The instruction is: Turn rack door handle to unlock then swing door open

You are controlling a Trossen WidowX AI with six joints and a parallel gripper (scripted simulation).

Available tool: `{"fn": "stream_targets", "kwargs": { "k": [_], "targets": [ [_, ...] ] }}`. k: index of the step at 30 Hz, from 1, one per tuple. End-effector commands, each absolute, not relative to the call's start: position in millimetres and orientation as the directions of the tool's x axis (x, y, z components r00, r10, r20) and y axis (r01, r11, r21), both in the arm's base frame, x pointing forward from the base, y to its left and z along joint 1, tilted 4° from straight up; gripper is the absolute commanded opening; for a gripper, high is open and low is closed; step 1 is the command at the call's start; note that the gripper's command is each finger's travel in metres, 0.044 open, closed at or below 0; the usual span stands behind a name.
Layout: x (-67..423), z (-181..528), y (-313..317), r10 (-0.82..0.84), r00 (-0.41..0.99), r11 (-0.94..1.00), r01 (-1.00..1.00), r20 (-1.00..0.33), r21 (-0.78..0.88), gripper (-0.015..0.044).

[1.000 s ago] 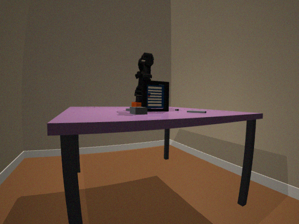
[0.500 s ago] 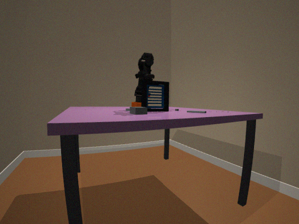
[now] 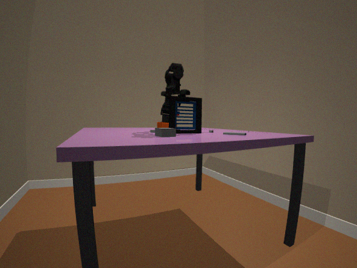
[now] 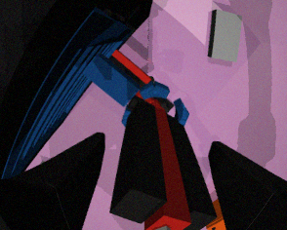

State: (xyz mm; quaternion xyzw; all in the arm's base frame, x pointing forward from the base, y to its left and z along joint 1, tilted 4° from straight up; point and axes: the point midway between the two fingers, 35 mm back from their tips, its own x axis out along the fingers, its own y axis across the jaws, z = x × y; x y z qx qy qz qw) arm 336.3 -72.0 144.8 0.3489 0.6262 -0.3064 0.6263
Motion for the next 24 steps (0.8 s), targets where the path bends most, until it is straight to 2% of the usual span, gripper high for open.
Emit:
{"fn": "stream_targets", "kwargs": {
  "k": [1,7,13,24],
  "targets": [
    [336.5,145.0,-71.8,0.055,0.03,0.707,0.704,-0.998,0.06,0.0284],
    [336.5,145.0,-71.8,0.055,0.03,0.883,0.466,-0.998,0.062,0.0284],
    [336.5,145.0,-71.8,0.054,0.03,0.981,0.186,-0.998,0.059,0.0284],
    [336.5,145.0,-71.8,0.054,0.03,0.936,-0.35,-0.998,0.041,0.0284]
  ]
}}
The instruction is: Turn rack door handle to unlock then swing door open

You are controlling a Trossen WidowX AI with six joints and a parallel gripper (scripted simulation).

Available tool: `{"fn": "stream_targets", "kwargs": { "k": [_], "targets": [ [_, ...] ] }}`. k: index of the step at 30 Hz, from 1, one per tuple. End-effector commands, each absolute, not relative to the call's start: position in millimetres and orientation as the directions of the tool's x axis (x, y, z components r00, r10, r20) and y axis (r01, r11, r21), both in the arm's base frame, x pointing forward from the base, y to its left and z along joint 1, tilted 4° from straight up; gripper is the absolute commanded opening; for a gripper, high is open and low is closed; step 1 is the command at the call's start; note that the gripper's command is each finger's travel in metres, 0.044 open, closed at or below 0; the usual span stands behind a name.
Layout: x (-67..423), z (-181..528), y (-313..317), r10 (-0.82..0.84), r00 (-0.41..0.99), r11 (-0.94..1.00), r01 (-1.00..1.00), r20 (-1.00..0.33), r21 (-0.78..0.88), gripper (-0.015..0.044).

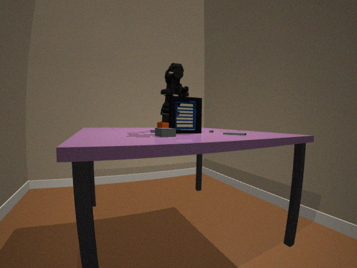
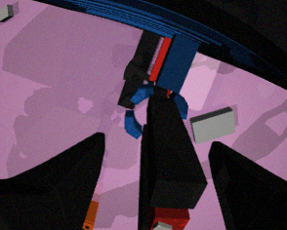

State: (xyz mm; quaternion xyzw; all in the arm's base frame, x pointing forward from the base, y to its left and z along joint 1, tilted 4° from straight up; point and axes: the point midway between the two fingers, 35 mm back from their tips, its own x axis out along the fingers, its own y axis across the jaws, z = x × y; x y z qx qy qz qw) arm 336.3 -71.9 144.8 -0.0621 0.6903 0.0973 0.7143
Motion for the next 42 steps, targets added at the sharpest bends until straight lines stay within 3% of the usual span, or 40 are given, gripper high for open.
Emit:
{"fn": "stream_targets", "kwargs": {
  "k": [1,17,27,33,40,42],
  "targets": [
    [336.5,145.0,-71.8,0.054,0.03,0.917,-0.396,-0.998,0.038,0.0284],
    [336.5,145.0,-71.8,0.054,0.029,0.363,-0.932,-0.998,-0.007,0.0284],
    [336.4,145.0,-71.8,0.054,0.029,-0.114,-0.993,-0.998,-0.035,0.0284],
    [336.4,145.0,-71.8,0.054,0.029,-0.147,-0.988,-0.998,-0.037,0.0284],
    [336.4,145.0,-71.8,0.054,0.029,-0.147,-0.988,-0.998,-0.037,0.0101],
    [336.4,145.0,-71.8,0.054,0.029,-0.147,-0.988,-0.998,-0.037,0.0087]
  ]
}}
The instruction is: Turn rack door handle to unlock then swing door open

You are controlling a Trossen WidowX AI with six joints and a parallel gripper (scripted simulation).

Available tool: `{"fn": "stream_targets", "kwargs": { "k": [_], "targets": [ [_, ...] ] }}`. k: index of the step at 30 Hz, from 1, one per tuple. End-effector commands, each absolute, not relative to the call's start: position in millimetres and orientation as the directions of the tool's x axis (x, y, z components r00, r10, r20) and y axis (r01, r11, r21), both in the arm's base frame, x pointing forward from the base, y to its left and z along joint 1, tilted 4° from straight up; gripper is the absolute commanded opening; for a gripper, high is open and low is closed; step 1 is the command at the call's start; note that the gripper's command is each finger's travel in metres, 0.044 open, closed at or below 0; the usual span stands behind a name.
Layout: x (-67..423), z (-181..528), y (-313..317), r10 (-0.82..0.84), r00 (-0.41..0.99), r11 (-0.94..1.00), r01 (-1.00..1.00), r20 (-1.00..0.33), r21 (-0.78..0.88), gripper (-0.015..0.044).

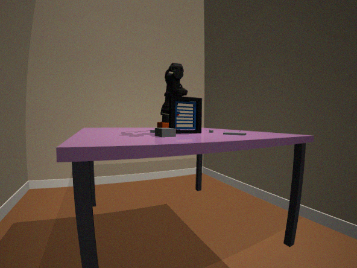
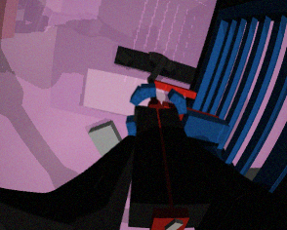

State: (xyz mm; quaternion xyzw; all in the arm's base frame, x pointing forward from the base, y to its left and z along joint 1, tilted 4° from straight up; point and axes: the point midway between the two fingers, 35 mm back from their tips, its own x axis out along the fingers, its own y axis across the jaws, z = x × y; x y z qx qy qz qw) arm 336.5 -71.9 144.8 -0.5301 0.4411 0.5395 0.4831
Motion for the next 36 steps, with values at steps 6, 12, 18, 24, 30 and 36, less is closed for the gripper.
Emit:
{"fn": "stream_targets", "kwargs": {
  "k": [6,12,18,24,30,36],
  "targets": [
    [336,145,-72,0.054,0.029,-0.147,-0.988,-0.998,-0.037,0.0047],
    [336,145,-72,0.054,0.029,-0.147,-0.988,-0.998,-0.037,0.0013],
    [335,145,-71,0.055,0.029,-0.095,-0.995,-0.998,-0.034,0.0013],
    [331,145,-69,0.055,0.029,0.029,-0.999,-0.998,-0.027,0.0013],
    [326,145,-66,0.055,0.028,0.152,-0.988,-0.998,-0.019,0.0013],
    [320,145,-62,0.055,0.028,0.268,-0.963,-0.998,-0.012,0.0013]
  ]
}}
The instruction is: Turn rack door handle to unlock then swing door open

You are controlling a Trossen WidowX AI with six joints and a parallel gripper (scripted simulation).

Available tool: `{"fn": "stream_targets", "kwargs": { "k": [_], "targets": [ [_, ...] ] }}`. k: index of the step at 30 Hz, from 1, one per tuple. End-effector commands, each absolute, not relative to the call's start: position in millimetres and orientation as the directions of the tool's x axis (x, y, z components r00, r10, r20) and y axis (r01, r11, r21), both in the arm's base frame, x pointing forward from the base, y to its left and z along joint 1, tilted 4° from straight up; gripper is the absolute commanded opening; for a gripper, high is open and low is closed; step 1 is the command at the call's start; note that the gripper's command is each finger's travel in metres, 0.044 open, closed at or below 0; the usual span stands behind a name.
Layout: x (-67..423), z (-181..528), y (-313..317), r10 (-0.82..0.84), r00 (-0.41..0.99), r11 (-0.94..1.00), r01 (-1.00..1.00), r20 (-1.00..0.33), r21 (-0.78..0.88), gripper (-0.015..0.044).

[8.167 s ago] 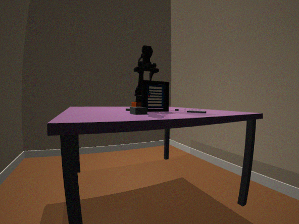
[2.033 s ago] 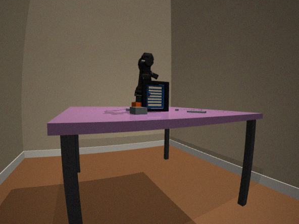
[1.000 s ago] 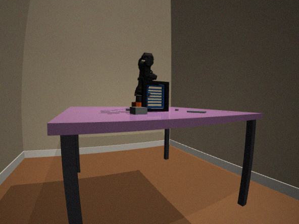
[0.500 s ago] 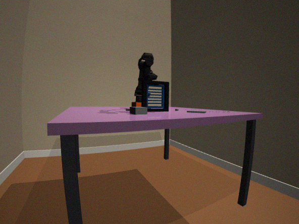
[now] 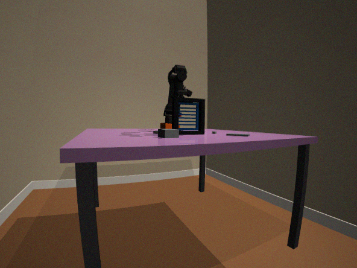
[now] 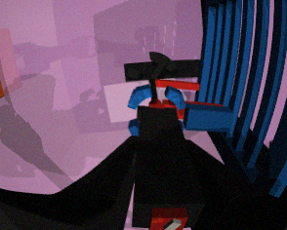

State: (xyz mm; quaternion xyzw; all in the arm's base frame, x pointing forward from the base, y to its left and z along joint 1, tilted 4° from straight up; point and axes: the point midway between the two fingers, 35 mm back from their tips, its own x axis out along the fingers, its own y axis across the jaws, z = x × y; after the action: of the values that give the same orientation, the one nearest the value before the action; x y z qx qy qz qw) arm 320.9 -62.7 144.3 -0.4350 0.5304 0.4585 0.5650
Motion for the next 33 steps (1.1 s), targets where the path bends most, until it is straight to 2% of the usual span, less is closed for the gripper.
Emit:
{"fn": "stream_targets", "kwargs": {
  "k": [1,33],
  "targets": [
    [319,145,-61,0.055,0.028,0.287,-0.958,-0.998,-0.011,0.0013],
    [280,146,-16,0.06,0.024,0.747,-0.664,-0.998,0.028,0.0013]
  ]
}}
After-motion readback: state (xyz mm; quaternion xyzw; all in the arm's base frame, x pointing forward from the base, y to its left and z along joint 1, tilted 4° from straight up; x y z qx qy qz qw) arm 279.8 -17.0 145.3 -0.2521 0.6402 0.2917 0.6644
